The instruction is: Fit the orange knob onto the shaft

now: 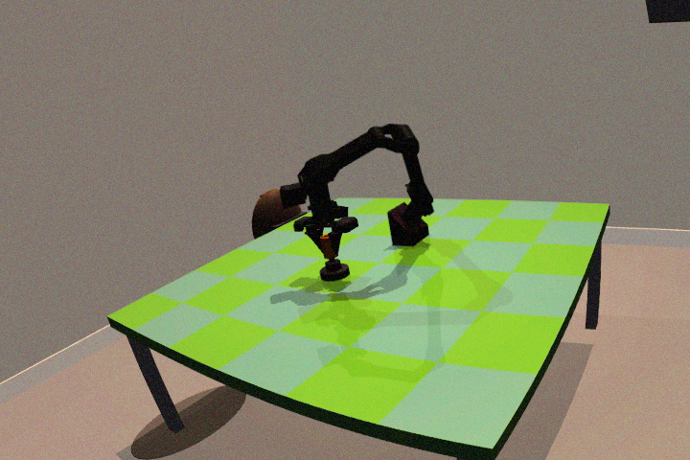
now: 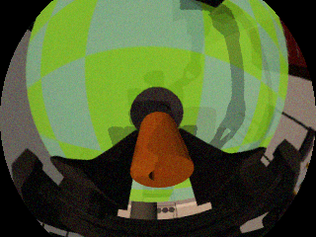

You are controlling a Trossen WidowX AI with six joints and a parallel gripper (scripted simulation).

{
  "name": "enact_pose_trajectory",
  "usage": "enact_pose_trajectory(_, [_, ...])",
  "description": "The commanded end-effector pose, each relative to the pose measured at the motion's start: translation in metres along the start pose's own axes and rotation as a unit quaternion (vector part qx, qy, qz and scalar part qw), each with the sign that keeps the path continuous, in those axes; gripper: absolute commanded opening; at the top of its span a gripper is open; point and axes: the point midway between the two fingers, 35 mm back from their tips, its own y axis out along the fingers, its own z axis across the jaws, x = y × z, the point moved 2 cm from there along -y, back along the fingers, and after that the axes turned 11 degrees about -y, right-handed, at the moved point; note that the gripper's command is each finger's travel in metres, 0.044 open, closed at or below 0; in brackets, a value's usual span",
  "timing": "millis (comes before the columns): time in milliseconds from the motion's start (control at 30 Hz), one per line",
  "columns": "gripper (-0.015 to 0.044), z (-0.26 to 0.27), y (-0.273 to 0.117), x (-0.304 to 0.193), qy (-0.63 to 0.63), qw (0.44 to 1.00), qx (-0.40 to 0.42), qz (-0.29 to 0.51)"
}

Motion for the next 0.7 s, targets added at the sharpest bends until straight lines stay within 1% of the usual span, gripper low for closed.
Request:
enact_pose_trajectory(0, [0.0000, -0.0002, 0.0002, -0.0006, 0.006, 1.000, 0.000, 0.002])
enact_pose_trajectory(400, [0.0000, -0.0002, 0.0001, -0.0006, -0.029, 1.000, 0.000, 0.002])
enact_pose_trajectory(667, [0.0000, 0.0003, -0.0073, 0.0009, -0.008, 1.000, 0.000, 0.001])
